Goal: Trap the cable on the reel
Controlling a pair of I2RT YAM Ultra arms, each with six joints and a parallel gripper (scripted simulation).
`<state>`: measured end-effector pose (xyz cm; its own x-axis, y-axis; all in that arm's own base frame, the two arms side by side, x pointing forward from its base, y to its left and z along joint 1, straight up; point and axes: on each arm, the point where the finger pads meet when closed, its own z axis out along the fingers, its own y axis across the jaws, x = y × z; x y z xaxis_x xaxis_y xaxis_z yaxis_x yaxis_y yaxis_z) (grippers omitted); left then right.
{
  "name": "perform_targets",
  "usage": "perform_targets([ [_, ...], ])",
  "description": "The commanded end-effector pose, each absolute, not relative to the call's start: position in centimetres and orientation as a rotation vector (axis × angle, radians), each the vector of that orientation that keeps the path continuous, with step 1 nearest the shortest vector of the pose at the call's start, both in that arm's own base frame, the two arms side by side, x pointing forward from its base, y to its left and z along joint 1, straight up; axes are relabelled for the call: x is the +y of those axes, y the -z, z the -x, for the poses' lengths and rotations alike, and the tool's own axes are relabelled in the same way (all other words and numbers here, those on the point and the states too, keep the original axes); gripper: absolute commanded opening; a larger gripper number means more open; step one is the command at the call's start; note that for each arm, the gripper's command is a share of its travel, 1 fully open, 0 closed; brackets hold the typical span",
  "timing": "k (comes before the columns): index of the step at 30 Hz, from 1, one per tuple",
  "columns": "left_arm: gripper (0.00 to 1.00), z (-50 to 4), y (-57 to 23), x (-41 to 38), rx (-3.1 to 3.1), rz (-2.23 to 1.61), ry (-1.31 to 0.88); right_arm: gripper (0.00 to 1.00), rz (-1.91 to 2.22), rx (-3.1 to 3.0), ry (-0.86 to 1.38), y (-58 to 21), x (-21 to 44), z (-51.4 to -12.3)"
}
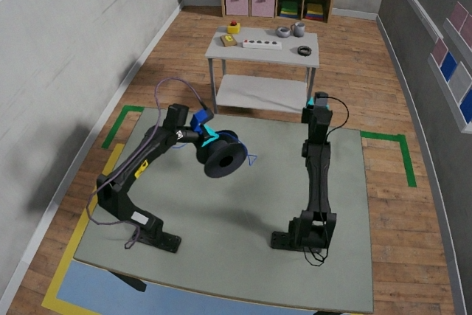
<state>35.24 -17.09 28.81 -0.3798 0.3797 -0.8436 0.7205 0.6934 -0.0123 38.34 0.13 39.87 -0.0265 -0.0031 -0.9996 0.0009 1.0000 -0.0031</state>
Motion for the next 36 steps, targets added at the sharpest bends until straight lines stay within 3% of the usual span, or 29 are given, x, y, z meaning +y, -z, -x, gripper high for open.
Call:
perform_targets([
  [1,0.00,-35.0,-32.6,-17.4,1.932,-0.818,0.469,0.30,-0.007,1.541,-0.003,-41.6,-0.2,-37.6],
  [36,0.00,-35.9,-39.1,-16.6,2.029,-0.597,0.347,0.30,-0.007,1.541,-0.003,-41.6,-0.2,-37.6],
])
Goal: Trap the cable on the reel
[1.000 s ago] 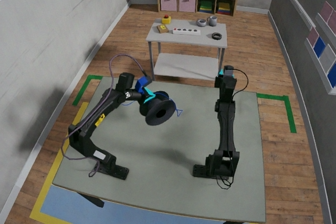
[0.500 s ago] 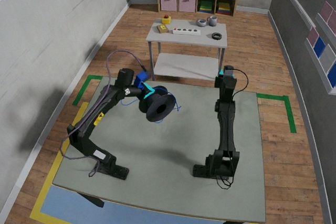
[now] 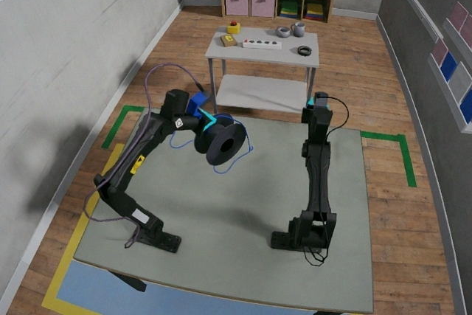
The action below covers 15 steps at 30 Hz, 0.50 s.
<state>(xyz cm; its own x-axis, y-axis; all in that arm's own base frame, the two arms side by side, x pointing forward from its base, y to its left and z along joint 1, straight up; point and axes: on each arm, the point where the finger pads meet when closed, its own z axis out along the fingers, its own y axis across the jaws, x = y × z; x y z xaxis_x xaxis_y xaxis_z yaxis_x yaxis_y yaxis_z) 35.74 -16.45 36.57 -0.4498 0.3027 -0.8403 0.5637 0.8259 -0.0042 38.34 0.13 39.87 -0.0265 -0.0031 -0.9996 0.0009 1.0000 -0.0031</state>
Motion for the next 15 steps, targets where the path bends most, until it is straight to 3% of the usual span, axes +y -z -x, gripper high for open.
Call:
perform_targets([
  [1,0.00,-35.8,-39.4,-16.6,2.030,-0.589,0.343,0.30,-0.007,1.541,-0.003,-41.6,-0.2,-37.6],
  [15,0.00,-36.0,-41.8,-16.3,2.057,-0.514,0.297,0.30,-0.007,1.541,-0.003,-41.6,-0.2,-37.6],
])
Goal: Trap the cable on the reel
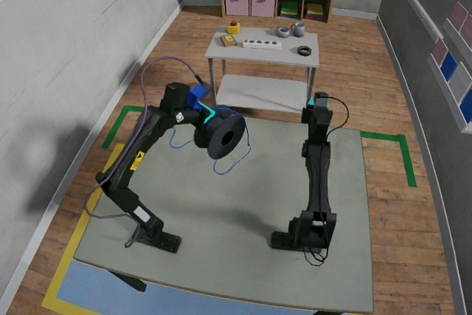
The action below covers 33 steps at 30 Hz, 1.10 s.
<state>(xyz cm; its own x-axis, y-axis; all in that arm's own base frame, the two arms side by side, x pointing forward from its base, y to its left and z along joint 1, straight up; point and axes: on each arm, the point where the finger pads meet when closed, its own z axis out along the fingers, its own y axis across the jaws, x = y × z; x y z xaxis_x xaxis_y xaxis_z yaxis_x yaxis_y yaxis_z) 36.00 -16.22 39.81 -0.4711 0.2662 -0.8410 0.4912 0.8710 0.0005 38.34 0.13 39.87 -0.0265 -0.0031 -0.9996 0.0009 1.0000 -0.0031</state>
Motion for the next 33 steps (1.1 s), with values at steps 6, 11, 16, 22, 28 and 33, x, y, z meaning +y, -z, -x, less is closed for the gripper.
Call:
perform_targets([
  [6,0.00,-36.0,-43.1,-16.2,2.055,-0.479,0.279,0.30,-0.007,1.541,-0.003,-41.6,-0.2,-37.6],
  [11,0.00,-36.0,-43.9,-16.1,2.060,-0.457,0.265,0.30,-0.007,1.541,-0.003,-41.6,-0.2,-37.6],
  [16,0.00,-36.1,-44.2,-16.0,2.064,-0.445,0.258,0.30,-0.007,1.541,-0.003,-41.6,-0.2,-37.6],
  [22,0.00,-36.0,-45.1,-16.0,2.059,-0.426,0.249,0.30,-0.007,1.541,-0.003,-41.6,-0.2,-37.6],
  [28,0.00,-36.1,-45.6,-15.9,2.058,-0.412,0.242,0.30,-0.007,1.541,-0.003,-41.6,-0.2,-37.6],
  [33,0.00,-36.1,-45.8,-15.9,2.054,-0.408,0.241,0.30,-0.007,1.541,-0.003,-41.6,-0.2,-37.6],
])
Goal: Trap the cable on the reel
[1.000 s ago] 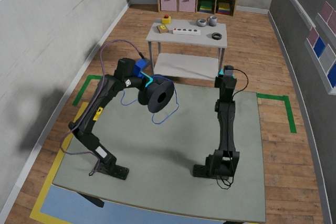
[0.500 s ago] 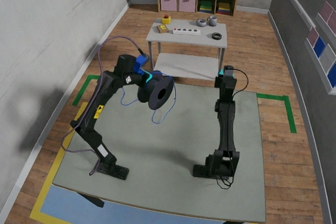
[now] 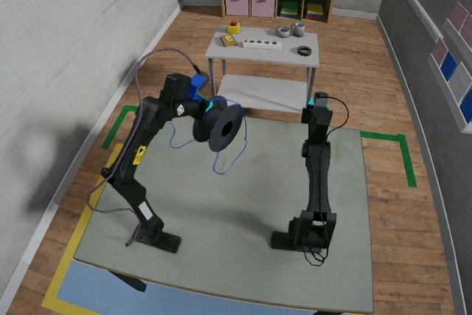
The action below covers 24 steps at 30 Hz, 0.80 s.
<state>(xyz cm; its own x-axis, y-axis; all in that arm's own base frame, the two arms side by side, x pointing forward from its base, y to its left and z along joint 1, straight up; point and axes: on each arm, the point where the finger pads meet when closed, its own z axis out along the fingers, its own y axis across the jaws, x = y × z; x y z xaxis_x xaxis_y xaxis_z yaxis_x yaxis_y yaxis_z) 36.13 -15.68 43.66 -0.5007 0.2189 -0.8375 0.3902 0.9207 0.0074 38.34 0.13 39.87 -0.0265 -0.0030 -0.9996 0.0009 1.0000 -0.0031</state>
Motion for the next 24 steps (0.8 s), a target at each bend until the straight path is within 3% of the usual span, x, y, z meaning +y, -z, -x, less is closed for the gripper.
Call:
perform_targets([
  [1,0.00,-36.09,-46.36,-15.72,2.037,-0.398,0.242,0.30,-0.007,1.541,-0.003,-41.63,-0.17,-37.59],
  [24,0.00,-35.93,-46.85,-15.89,2.028,-0.398,0.247,0.30,-0.007,1.541,-0.003,-41.63,-0.17,-37.59],
])
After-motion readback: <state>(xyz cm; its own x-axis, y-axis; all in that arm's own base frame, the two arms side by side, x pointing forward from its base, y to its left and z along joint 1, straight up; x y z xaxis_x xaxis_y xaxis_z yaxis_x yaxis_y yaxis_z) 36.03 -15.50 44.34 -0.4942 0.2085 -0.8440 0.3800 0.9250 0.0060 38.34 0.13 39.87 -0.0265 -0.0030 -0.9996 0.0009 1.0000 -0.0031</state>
